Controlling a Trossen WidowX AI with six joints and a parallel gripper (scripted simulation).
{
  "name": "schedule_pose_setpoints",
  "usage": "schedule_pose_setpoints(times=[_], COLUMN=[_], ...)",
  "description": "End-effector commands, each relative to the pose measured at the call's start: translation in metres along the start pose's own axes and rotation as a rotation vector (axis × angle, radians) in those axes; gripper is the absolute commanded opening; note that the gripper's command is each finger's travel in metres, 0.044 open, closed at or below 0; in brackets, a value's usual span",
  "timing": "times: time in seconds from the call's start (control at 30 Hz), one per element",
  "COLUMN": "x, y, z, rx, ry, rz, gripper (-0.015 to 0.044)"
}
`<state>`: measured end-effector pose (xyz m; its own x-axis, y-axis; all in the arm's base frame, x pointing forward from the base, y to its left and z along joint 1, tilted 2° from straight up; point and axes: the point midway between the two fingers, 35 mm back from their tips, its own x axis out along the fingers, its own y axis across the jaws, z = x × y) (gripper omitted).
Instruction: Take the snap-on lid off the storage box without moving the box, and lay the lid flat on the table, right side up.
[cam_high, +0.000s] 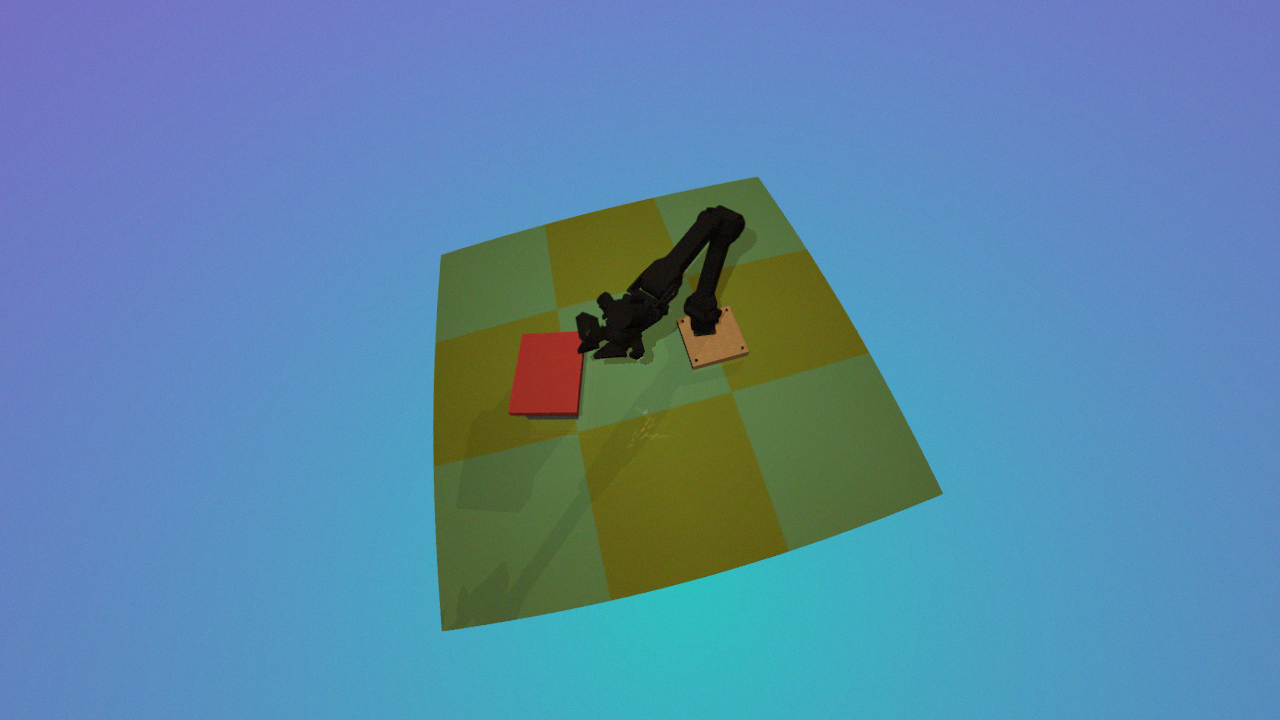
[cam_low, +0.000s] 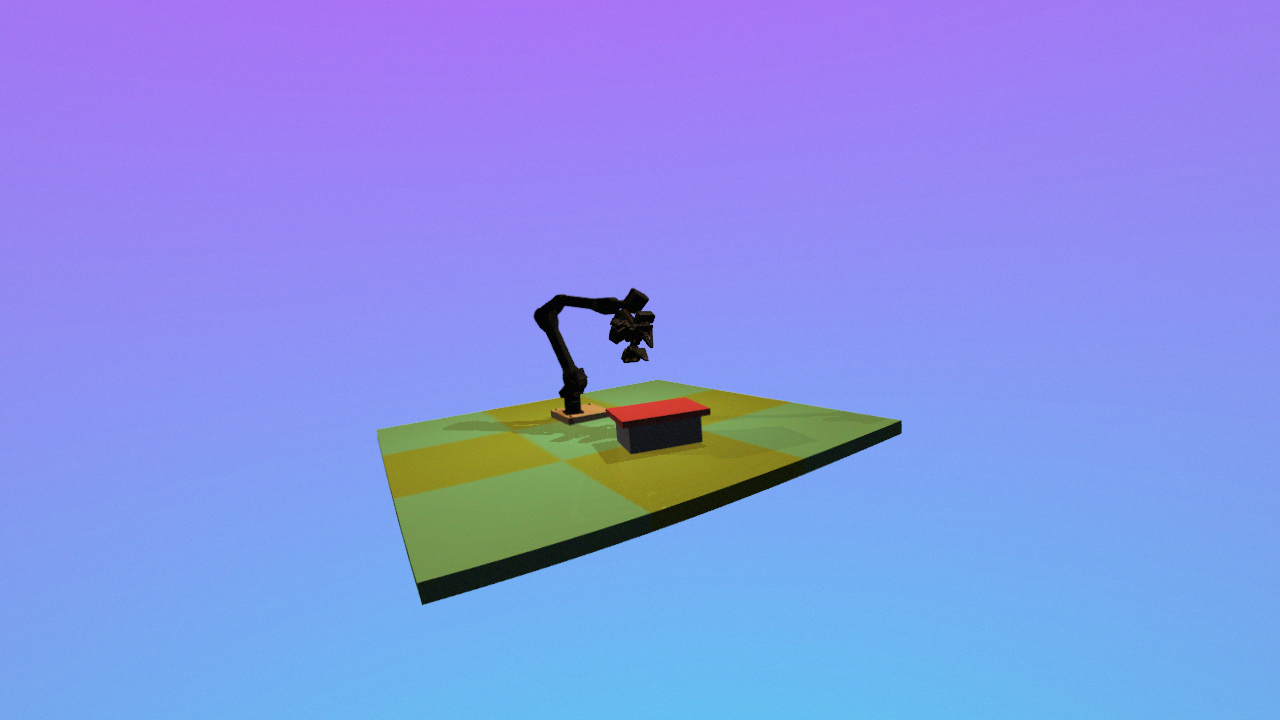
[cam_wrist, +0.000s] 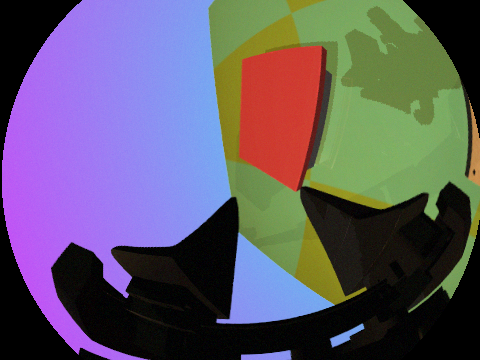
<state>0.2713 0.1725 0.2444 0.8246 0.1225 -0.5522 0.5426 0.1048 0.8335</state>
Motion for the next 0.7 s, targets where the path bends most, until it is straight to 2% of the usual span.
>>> schedule_pose_setpoints(times=[0.0,0.4,0.57,0.67], x=[0.025,0.027,0.060,0.064], y=[-0.027,-0.029,-0.073,-0.081], z=[0.032,0.031,0.028,0.028], rx=[0.199,0.199,0.199,0.199], ry=[-0.160,-0.160,-0.160,-0.160], rz=[-0.080,-0.080,-0.080,-0.081], gripper=[0.0235,0.0235,0.0235,0.0235])
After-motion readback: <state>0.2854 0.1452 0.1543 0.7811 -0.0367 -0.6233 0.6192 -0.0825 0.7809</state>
